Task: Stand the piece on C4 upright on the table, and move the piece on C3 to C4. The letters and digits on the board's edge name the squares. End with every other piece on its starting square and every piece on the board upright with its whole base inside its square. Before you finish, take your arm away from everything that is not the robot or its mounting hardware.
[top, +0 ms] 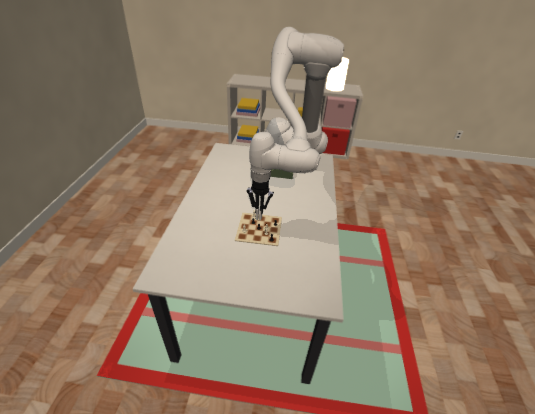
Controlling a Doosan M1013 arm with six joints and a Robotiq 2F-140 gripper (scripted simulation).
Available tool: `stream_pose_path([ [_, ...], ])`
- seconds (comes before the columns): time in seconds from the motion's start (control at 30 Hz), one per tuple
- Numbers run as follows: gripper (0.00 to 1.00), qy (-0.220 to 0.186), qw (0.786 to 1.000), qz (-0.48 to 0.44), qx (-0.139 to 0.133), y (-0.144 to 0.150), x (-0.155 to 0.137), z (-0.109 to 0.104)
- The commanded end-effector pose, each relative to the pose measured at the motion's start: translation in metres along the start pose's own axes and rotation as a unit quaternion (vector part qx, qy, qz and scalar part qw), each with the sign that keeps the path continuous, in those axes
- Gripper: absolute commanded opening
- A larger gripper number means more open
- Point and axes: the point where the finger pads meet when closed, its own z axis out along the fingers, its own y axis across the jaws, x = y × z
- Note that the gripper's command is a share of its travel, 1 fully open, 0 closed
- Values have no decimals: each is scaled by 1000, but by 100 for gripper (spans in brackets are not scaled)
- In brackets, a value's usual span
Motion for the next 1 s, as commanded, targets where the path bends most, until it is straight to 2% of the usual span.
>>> stream_pose_path([
  [0.0, 0, 0, 1000, 0, 0, 0, 0, -3],
  [0.23, 0, 0, 1000, -1, 0, -2, 1, -3],
  [0.27, 0, 0, 1000, -4, 0, -12, 3, -3],
  [0.33, 0, 0, 1000, -22, 0, -62, 20, -1],
  [0.4, 0, 0, 1000, -22, 0, -62, 20, -1],
  [0.43, 0, 0, 999, -33, 0, -93, 33, 0],
  [0.5, 0, 0, 999, -33, 0, -93, 33, 0],
  [0.53, 0, 0, 999, -43, 0, -120, 46, 1],
  [0.67, 0, 0, 999, -43, 0, -120, 46, 1],
  [0.73, 0, 0, 999, -54, 0, -147, 61, 3],
  [0.97, 0, 0, 999, -54, 0, -148, 62, 3],
])
